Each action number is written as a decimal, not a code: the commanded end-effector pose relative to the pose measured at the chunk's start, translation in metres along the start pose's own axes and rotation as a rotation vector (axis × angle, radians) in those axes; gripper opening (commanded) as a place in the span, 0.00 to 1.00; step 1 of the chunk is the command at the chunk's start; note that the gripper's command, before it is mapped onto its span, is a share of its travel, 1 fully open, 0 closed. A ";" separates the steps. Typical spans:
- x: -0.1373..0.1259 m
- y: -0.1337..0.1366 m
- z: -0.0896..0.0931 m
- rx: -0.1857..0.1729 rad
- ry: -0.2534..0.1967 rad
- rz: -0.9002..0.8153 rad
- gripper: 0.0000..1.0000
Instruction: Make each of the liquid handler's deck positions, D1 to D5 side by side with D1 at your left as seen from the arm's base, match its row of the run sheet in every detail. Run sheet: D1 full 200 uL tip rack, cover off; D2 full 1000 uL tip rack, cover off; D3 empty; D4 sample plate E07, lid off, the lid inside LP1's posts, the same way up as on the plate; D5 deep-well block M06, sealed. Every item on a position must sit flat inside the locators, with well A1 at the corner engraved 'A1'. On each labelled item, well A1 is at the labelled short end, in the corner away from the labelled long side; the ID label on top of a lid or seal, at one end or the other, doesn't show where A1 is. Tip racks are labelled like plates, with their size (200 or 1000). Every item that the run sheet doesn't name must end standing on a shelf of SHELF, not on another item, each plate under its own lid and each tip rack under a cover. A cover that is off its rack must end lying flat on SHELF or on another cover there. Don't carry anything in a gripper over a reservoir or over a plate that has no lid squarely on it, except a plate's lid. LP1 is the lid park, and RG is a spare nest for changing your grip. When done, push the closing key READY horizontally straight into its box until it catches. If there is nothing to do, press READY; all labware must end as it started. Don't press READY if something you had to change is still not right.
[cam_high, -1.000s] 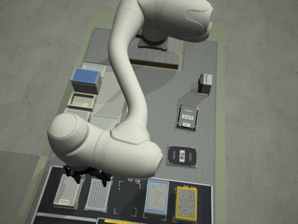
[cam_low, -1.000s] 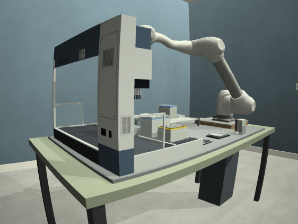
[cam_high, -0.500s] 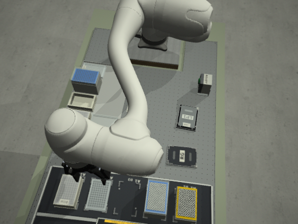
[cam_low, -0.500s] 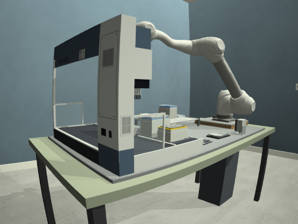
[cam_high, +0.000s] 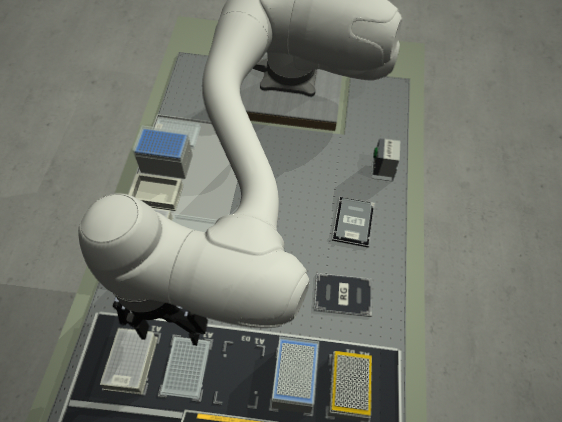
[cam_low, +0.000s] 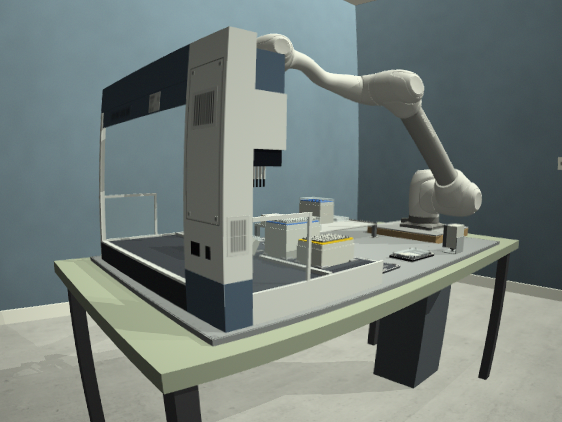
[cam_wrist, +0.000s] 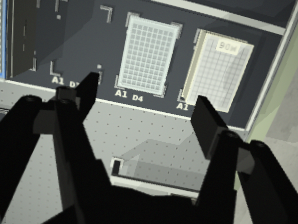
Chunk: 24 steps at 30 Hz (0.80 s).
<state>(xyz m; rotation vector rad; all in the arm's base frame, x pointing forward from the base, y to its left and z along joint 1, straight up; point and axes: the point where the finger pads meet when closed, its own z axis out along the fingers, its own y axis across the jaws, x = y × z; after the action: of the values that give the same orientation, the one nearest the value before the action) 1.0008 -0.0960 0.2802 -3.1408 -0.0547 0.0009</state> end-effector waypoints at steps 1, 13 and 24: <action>-0.010 0.000 -0.002 0.000 0.002 0.000 0.66; -0.070 -0.001 -0.002 0.000 0.002 0.000 0.66; -0.115 -0.002 -0.002 0.000 0.002 0.000 0.66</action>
<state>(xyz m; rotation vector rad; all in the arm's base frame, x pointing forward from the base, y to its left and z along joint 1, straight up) 0.8964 -0.0977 0.2809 -3.1406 -0.0547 0.0029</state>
